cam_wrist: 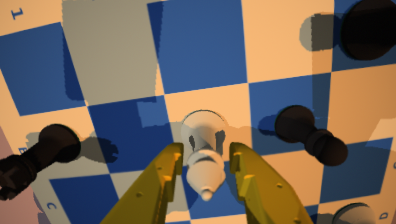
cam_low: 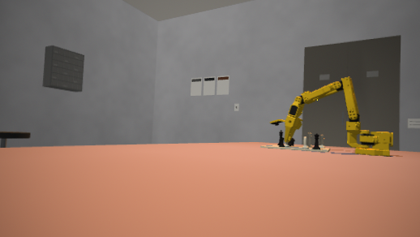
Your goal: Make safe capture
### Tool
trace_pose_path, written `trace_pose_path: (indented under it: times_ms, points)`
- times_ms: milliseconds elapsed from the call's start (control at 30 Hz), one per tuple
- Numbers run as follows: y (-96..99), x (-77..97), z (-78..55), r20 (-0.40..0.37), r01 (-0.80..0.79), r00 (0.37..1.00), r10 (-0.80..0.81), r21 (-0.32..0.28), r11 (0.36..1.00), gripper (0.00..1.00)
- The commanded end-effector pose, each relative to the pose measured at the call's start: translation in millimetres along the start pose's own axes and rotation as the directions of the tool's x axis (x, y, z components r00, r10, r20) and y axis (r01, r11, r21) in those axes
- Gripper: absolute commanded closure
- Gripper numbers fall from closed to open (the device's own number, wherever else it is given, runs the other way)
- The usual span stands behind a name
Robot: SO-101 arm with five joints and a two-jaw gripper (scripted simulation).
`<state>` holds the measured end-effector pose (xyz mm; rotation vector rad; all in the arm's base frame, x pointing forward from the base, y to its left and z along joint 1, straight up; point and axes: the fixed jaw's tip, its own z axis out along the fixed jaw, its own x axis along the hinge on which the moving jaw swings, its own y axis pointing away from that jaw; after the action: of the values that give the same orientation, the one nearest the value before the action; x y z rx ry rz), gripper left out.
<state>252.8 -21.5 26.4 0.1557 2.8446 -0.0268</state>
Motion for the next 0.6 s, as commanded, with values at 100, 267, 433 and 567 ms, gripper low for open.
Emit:
trace_pose_path:
  times_ms: [100,267,433,567]
  points:
    - [0.1,0.0,-0.9,-0.003,0.000,1.000,0.000,-0.001,1.000,0.90]
    - [0.0,0.0,-0.9,-0.003,0.000,1.000,0.000,-0.001,1.000,0.90]
    - [-1.3,-1.0,-1.1,-0.003,-0.005,1.000,0.005,0.001,1.000,0.90]
    - [-1.9,-1.4,-1.2,-0.003,-0.007,1.000,0.007,0.001,1.000,0.90]
